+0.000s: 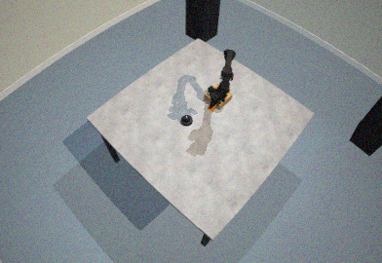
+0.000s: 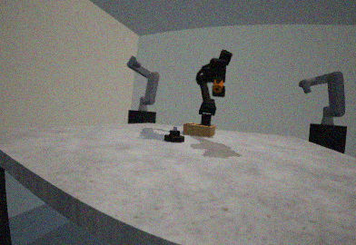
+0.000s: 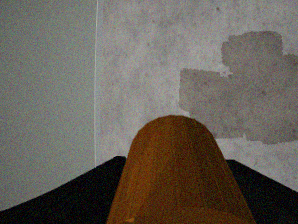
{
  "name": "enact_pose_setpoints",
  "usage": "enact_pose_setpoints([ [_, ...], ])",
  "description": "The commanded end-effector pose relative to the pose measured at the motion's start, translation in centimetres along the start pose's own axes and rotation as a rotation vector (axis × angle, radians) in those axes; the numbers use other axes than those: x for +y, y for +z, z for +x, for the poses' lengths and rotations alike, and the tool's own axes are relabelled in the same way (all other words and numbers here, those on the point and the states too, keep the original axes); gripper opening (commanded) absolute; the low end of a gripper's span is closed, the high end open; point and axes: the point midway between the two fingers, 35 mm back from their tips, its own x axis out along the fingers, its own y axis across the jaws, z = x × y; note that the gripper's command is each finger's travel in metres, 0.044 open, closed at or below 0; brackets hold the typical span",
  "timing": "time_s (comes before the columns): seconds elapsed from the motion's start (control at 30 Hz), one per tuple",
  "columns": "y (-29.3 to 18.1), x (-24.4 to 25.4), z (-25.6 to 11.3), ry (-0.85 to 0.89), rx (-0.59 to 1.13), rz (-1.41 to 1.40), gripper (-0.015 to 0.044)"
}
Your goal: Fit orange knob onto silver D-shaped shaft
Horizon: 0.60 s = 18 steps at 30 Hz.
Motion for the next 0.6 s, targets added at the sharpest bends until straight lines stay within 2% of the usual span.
enact_pose_setpoints([
  [0.0, -0.06, 0.20, -0.05, 0.005, 0.003, 0.000, 0.0000],
  [0.57, -0.12, 0.34, -0.17, 0.009, 0.005, 0.010, 0.0000],
])
